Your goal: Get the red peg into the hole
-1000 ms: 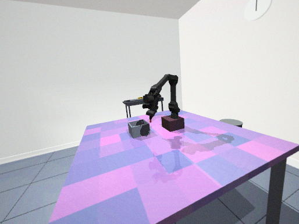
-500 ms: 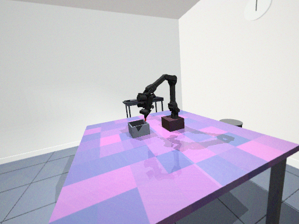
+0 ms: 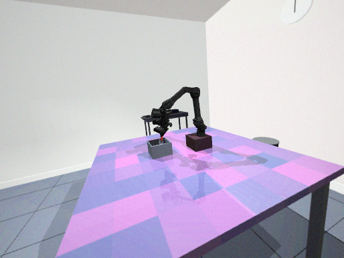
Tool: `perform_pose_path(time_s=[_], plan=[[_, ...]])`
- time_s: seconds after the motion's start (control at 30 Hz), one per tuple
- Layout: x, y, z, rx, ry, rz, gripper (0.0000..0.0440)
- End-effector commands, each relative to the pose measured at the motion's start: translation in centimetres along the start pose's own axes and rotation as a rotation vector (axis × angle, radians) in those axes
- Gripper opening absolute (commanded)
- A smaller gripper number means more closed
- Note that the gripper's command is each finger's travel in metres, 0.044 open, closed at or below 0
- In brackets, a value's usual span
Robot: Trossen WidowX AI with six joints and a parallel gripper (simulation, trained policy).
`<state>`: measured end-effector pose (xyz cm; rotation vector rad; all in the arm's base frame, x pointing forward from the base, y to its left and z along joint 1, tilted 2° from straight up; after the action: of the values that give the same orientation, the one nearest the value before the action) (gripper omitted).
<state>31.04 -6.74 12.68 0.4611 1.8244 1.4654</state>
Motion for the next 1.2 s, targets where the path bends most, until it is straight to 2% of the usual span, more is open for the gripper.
perform_pose_path(time_s=[0.0,0.33,0.4,0.57,0.63,0.77,1.17], plan=[[-0.8,-0.7,-0.1,-0.005,-0.01,0.008,0.0004],[-2.0,-3.8,-0.4,-0.005,-0.038,0.045,0.0002],[-2.0,-4.6,-0.4,-0.001,-0.035,0.055,0.0017],[-2.0,-6.1,-0.6,0.013,-0.012,0.078,0.0121],[-2.1,-6.6,-0.5,0.022,0.003,0.087,0.013],[-3.3,-7.1,-0.3,0.029,0.018,0.073,0.0222],[-7.3,-8.0,0.0,0.049,0.054,0.008,0.0421]])
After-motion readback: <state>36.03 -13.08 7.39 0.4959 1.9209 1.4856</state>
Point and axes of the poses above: the point midway between the two fingers, 35 mm back from their tips, its own y axis back along the fingers, its own z axis across the jaws, x = y × z, the point moved 5 cm from there along y, back along the fingers, and after that the axes turned 10 degrees about y, right-handed, at the moved point
